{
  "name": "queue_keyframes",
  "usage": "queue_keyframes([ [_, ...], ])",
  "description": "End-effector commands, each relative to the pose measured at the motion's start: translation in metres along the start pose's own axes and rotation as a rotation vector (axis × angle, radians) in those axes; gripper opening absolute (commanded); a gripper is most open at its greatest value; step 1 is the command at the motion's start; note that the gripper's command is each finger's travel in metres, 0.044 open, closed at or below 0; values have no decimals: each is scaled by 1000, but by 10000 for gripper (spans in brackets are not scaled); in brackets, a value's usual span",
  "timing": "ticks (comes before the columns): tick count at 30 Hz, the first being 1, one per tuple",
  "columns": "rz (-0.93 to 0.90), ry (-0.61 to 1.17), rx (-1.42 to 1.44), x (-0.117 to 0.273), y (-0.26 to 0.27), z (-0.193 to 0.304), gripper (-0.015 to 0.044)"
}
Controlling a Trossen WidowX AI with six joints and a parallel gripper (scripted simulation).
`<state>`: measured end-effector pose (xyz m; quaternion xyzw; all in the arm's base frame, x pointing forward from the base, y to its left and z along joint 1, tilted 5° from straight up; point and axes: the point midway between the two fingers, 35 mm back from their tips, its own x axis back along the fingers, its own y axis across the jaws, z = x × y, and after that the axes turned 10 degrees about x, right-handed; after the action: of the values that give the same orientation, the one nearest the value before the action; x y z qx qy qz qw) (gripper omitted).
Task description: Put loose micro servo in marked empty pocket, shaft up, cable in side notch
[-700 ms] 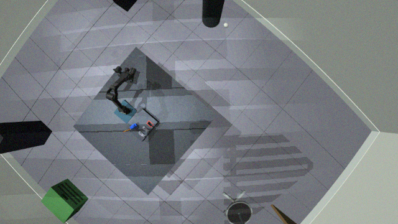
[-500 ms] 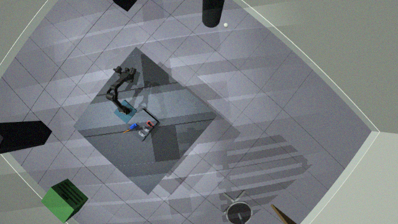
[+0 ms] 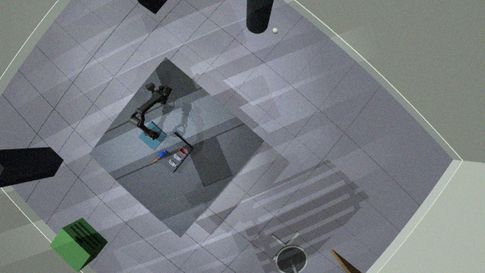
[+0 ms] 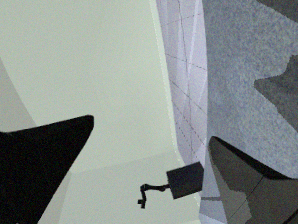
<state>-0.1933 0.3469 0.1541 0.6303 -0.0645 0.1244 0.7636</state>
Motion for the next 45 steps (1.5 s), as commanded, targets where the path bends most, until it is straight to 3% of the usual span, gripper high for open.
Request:
queue_keyframes([
  [1, 31, -77, -52, 26, -6, -6, 440],
  [23, 144, -514, -335, 173, -43, -6, 440],
  [45, 188, -974, -739, 306, -90, 67, 440],
])
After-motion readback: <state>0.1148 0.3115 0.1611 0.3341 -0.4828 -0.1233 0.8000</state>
